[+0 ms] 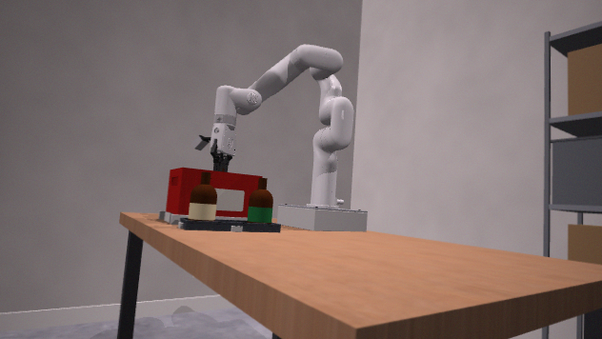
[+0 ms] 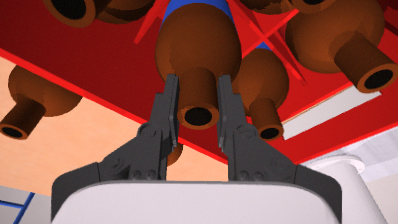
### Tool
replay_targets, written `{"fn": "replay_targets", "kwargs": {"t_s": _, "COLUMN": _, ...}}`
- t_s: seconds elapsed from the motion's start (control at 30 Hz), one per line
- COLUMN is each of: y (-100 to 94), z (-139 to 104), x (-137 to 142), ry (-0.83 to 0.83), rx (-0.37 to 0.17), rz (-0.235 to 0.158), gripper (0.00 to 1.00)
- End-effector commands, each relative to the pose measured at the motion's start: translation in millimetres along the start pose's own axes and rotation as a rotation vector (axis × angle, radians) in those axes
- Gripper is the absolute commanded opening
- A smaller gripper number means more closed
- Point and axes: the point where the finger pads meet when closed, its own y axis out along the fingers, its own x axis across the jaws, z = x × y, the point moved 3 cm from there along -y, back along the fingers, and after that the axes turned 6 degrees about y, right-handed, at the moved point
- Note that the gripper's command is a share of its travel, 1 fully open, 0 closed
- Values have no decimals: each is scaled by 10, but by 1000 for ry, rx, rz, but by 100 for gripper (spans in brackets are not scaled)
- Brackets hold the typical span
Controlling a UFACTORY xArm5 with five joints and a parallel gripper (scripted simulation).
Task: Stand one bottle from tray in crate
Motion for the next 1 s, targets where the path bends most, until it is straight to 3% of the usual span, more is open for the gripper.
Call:
{"fn": "replay_targets", "kwargs": {"t_s": 0.0, "y": 20, "z": 8, "x": -9, "ry": 0, "rx": 2, "rz": 3, "gripper": 0}}
{"fn": "replay_targets", "kwargs": {"t_s": 0.97, "y": 53, "z": 8, "x": -9, "ry": 0, "rx": 2, "rz": 3, "gripper": 0}}
